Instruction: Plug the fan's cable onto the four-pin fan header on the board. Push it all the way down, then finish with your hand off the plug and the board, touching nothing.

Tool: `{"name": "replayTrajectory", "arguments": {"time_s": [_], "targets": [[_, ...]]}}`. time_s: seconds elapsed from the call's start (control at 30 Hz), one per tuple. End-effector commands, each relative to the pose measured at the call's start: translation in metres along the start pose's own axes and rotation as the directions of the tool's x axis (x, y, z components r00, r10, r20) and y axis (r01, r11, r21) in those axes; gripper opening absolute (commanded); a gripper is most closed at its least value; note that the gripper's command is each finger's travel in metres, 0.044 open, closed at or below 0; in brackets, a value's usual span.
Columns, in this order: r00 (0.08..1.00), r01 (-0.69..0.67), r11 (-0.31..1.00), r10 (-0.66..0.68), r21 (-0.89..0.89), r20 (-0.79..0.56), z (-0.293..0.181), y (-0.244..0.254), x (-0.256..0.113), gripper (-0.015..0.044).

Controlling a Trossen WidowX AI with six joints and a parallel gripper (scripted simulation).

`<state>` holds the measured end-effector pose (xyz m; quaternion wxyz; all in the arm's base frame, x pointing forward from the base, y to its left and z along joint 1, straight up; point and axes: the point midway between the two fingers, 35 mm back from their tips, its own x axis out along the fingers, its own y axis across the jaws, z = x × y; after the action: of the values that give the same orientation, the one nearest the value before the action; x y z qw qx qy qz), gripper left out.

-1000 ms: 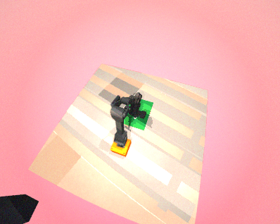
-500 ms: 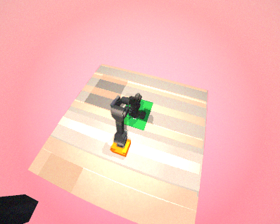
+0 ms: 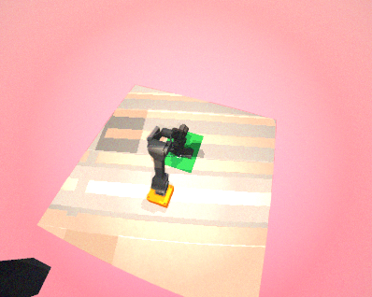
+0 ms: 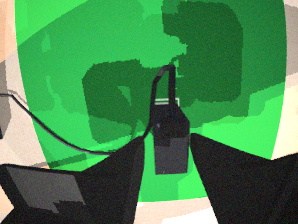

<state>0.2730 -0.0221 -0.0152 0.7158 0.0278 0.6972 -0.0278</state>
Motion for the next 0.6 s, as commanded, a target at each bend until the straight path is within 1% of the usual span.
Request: {"name": "replayTrajectory", "arguments": {"time_s": [0.0, 0.1, 0.23, 0.47, 0.57], "targets": [[1.000, 0.001, 1.000, -0.001, 0.000, 0.001, 0.000, 0.000, 0.000, 0.0260], [1.000, 0.001, 1.000, -0.001, 0.000, 0.001, 0.001, 0.000, -0.003, 0.0260], [1.000, 0.006, 1.000, -0.006, -0.002, 0.003, 0.001, 0.000, -0.052, 0.0260], [1.000, 0.007, 1.000, -0.007, -0.003, 0.003, -0.002, 0.000, -0.056, 0.0260], [1.000, 0.007, 1.000, -0.007, -0.003, 0.001, -0.027, -0.001, -0.061, 0.0260]]}}
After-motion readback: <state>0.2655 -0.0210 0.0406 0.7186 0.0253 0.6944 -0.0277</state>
